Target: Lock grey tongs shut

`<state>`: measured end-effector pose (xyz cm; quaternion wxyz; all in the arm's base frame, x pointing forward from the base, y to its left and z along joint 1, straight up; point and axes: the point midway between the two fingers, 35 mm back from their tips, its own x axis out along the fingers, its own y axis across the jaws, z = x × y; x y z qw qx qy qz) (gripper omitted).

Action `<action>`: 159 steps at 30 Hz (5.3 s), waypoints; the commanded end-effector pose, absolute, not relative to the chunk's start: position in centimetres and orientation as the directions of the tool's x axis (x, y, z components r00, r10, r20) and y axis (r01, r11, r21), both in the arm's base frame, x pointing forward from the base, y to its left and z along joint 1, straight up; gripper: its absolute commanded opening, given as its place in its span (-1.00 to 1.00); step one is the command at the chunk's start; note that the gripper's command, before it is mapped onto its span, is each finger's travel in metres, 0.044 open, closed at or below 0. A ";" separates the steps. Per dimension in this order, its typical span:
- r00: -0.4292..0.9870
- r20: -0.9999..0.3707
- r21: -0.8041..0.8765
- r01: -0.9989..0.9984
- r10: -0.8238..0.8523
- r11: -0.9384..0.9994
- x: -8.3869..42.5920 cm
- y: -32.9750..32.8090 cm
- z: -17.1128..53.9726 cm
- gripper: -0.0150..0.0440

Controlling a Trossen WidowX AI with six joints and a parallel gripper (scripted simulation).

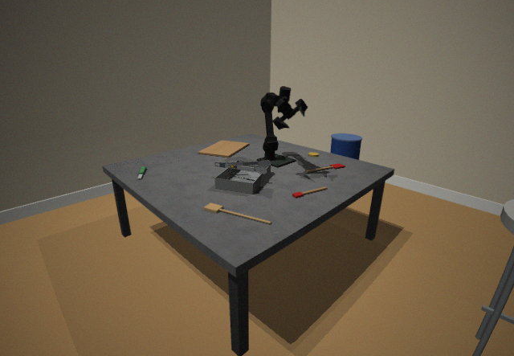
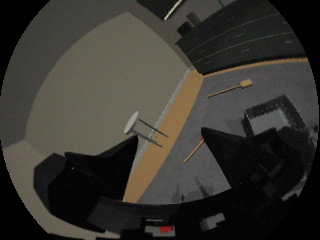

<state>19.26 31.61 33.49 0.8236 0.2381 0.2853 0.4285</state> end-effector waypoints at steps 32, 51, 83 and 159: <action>0.025 -1.000 0.025 0.844 0.007 0.536 34.5 7.8 15.7 1.00; 0.025 -1.000 0.025 0.844 0.007 0.536 35.0 8.2 14.2 1.00; 0.025 -1.000 0.025 0.844 0.007 0.536 35.2 8.2 9.0 1.00; 0.029 -1.000 0.031 0.841 0.012 0.540 35.1 8.2 6.1 -0.31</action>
